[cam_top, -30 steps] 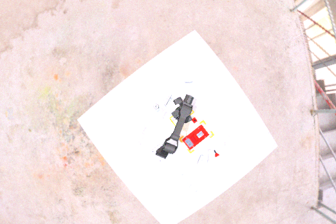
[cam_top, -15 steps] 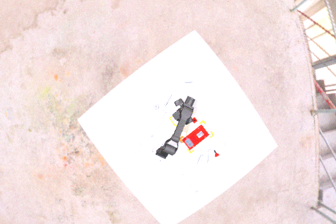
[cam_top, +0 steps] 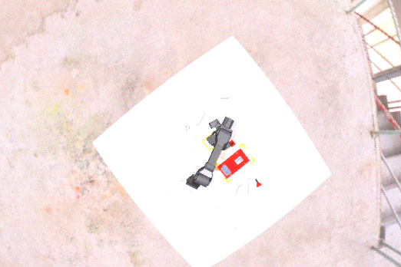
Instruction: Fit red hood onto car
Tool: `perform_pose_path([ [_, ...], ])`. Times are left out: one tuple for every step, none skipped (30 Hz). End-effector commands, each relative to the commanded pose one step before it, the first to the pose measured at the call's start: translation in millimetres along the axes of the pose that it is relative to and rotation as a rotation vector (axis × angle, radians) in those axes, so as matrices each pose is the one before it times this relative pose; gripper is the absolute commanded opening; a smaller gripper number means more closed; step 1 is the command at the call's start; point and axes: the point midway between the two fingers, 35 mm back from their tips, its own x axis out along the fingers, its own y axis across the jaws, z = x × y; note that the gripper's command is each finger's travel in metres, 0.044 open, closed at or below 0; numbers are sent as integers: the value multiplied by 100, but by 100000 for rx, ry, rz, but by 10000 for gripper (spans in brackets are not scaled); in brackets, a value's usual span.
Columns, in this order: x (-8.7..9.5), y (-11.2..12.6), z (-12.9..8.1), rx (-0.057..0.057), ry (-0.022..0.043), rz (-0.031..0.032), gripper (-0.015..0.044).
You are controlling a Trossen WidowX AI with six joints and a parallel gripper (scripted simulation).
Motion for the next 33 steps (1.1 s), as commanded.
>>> perform_pose_path([
  [-100,379,-55,-292,655,38,0],
  [3,81,5,0,0,9,0],
  [3,80,5,0,0,9,0],
  [-159,-20,-19,0,1,-2,0],
  [-332,-40,-36,0,3,-5,0],
  [-458,-51,-44,0,3,-6,0],
  [-598,-60,-47,0,3,-7,0],
  [-755,-64,-42,0,2,-7,0],
  [-921,-60,-26,0,-1,-7,0],
  [-1025,-44,3,0,-4,-5,0],
  [-1047,-20,39,0,-8,-2,0],
  [-1045,5,74,0,-12,1,0],
  [-863,23,88,-1,-13,3,0],
  [-519,22,65,0,-9,3,0],
  [-173,9,24,0,-3,1,0],
  [0,0,0,0,0,0,0],
  [0,0,0,0,0,0,0],
  [0,0,0,0,0,0,0],
  [349,-138,-180,-372,901,-1005,0],
  [0,0,0,0,0,0,0],
  [0,0,0,0,0,0,0],
  [0,0,0,0,0,0,0],
  [0,0,0,0,0,0,0],
  [0,0,0,0,0,0,0],
  [0,0,0,0,0,0,0],
  [0,0,0,0,0,0,0],
  [0,0,0,0,0,0,0],
  [0,0,0,0,0,0,0],
  [0,0,0,0,0,0,0],
  [0,0,0,0,0,0,0],
  [0,0,0,0,0,0,0],
  [0,0,0,0,0,0,0],
  [0,0,0,0,0,0,0],
])
